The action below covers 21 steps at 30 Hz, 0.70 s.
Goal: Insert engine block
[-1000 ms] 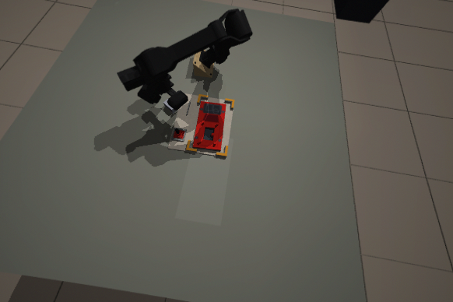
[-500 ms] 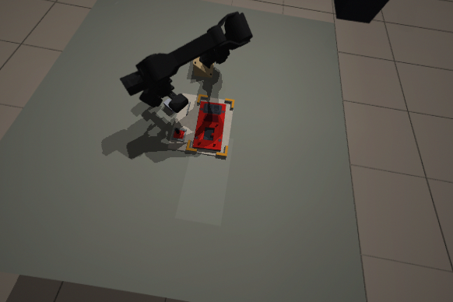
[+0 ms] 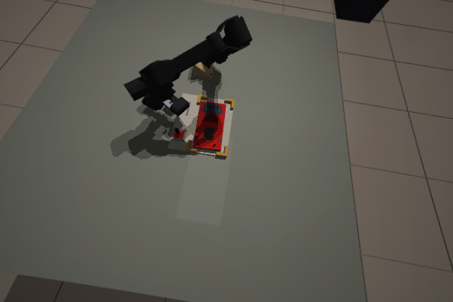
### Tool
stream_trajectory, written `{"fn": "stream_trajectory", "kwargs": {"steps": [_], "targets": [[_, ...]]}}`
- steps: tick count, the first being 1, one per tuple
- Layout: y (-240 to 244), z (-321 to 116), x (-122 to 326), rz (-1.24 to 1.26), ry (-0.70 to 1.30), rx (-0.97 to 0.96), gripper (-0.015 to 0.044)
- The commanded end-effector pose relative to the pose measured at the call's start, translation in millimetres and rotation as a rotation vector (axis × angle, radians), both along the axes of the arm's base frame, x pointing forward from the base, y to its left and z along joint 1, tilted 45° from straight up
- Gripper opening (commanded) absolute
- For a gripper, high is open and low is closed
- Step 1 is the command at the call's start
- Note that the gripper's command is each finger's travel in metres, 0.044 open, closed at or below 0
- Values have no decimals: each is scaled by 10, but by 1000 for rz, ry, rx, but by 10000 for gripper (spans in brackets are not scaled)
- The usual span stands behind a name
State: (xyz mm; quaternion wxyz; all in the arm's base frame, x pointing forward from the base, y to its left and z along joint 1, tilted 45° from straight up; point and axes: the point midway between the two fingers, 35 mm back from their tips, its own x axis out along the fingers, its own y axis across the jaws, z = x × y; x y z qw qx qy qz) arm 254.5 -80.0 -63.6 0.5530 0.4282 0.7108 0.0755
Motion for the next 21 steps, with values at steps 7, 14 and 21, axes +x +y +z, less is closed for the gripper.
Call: {"fn": "stream_trajectory", "kwargs": {"steps": [7,14,21], "targets": [[75,-57,-16,-5,5,6,335],[75,-57,-16,-5,5,6,210],[72,-54,-14,-5,5,6,124]]}}
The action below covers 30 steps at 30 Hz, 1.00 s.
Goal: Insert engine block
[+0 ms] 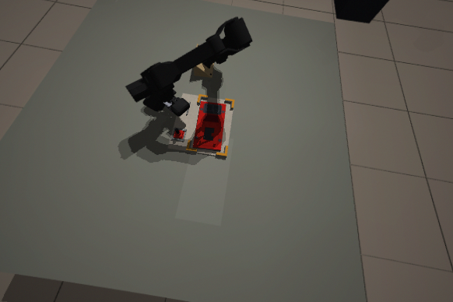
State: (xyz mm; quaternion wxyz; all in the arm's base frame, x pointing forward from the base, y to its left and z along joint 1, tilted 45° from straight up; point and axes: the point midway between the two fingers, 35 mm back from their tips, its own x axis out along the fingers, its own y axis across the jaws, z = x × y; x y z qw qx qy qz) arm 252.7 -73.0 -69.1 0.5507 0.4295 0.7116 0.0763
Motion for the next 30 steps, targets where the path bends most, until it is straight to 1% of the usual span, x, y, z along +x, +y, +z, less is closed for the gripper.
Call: {"fn": "stream_trajectory", "kwargs": {"steps": [1,5,30], "targets": [[-10,10,7,-5,1,2,98],[-99,80,32,-6,1,0,0],[-659,623,77,-6,3,-4,0]]}}
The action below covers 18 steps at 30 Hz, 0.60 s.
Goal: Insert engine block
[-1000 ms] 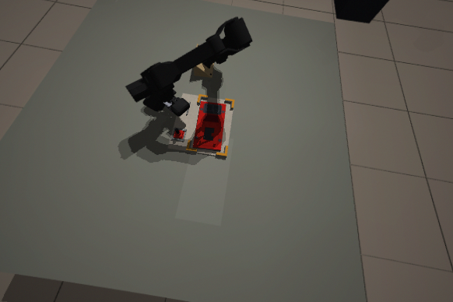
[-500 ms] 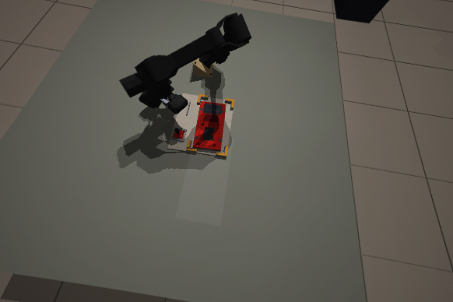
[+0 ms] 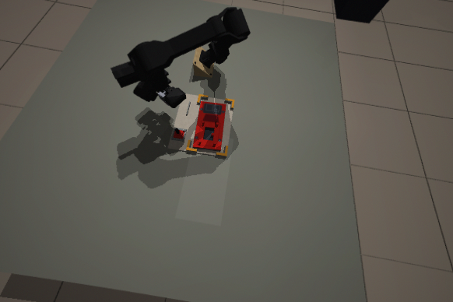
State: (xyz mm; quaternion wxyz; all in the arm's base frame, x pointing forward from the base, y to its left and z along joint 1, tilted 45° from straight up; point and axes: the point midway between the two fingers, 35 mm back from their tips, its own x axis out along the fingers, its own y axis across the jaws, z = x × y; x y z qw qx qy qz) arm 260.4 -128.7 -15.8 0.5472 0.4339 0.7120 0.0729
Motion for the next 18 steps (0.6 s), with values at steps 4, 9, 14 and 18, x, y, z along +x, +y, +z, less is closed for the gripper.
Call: {"fn": "stream_trajectory", "kwargs": {"steps": [4,9,14,18], "targets": [[-185,188,-11,3,-6,-7,0],[-284,314,-33,4,-5,-6,0],[-332,379,-46,4,-5,-5,0],[-238,284,-40,4,-6,-5,0]]}}
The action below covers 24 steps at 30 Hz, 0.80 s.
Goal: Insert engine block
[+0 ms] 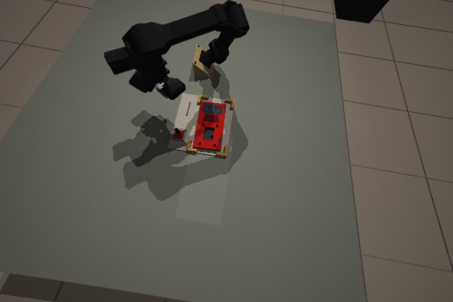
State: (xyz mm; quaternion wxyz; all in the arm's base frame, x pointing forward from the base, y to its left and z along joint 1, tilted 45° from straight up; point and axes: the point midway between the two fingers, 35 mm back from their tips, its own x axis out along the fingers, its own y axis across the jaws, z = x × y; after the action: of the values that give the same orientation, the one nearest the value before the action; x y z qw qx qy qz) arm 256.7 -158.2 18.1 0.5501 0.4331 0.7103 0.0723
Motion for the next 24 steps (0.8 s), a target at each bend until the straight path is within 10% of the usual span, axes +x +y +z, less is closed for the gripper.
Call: {"fn": "stream_trajectory", "kwargs": {"steps": [1,24], "targets": [[89,-85,-3,5,0,-1,0],[131,-59,-115,-231,-242,-221,0]]}}
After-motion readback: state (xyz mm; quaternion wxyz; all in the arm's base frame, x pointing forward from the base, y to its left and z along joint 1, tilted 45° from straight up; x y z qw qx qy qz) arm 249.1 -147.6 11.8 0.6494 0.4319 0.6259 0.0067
